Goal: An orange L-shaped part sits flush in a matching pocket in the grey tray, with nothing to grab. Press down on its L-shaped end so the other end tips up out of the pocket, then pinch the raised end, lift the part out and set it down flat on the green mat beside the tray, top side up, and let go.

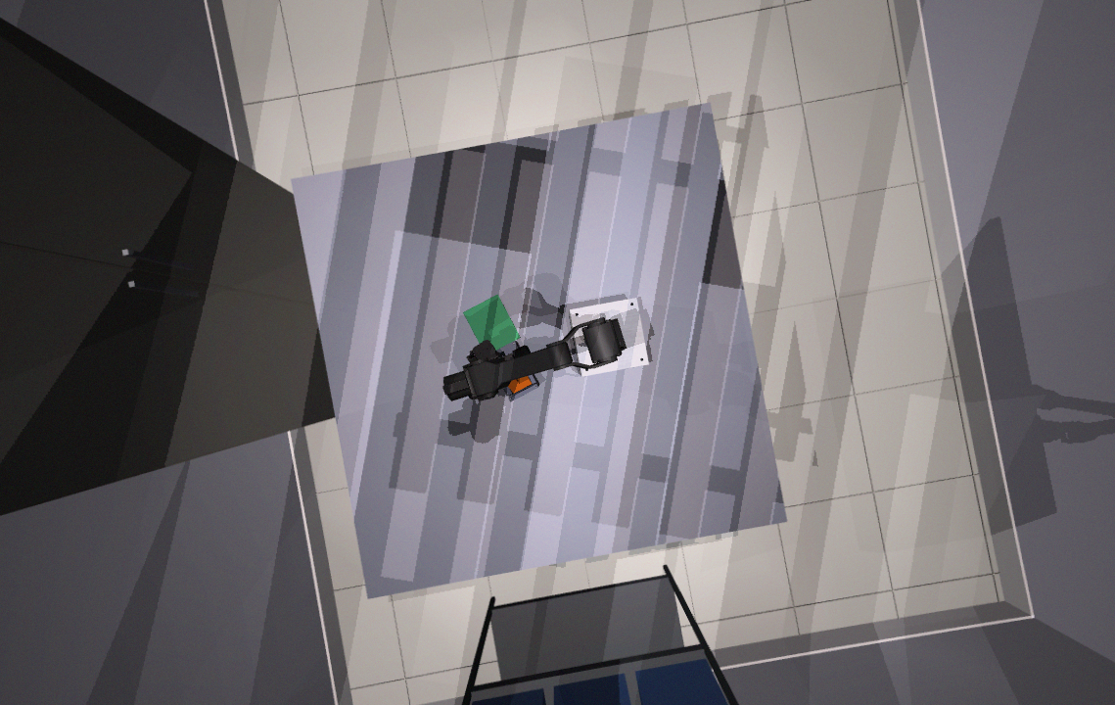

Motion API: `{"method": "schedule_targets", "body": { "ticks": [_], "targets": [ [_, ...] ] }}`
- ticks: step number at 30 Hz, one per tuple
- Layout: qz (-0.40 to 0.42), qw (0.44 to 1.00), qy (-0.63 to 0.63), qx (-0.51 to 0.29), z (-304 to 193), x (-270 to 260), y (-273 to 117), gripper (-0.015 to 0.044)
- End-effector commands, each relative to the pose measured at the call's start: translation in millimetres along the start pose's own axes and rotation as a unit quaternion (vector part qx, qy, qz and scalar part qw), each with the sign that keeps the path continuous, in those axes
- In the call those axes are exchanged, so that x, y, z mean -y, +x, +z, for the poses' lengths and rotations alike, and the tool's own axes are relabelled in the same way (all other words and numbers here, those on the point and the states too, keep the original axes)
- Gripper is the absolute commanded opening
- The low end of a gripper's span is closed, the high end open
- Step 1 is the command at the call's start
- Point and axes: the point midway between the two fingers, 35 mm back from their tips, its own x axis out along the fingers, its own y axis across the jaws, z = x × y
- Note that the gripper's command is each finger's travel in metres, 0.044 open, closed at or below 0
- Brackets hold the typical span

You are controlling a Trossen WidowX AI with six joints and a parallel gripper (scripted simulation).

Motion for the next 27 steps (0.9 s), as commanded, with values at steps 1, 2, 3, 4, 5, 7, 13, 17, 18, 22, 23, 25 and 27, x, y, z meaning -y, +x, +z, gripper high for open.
{"method": "schedule_targets", "body": {
  "ticks": [1,2,3,4,5,7,13,17,18,22,23,25,27],
  "targets": [
    [0.006,1.000,0.001,-0.002,-1,-1,-10,0.0000],
    [0.006,1.000,0.001,-0.002,-1,-1,-11,0.0000],
    [0.006,1.000,0.001,-0.002,-1,-1,-13,0.0000],
    [0.006,1.000,0.001,-0.002,-1,-1,-15,0.0000],
    [0.006,1.000,0.001,-0.002,-1,-1,-16,0.0000],
    [0.006,1.000,0.001,-0.002,-1,-1,-19,0.0000],
    [0.006,1.000,0.001,-0.002,-1,-1,-29,0.0000],
    [0.006,1.000,0.001,-0.002,-1,-1,-35,0.0000],
    [0.006,1.000,0.001,-0.002,-1,-1,-35,0.0000],
    [0.006,1.000,0.001,-0.002,-1,-1,-35,0.0000],
    [0.006,1.000,0.001,-0.002,-1,-1,-36,0.0000],
    [0.006,1.000,0.001,-0.002,-1,-1,-38,0.0000],
    [0.006,1.000,0.001,-0.002,2,-1,-38,0.0000]
  ]
}}
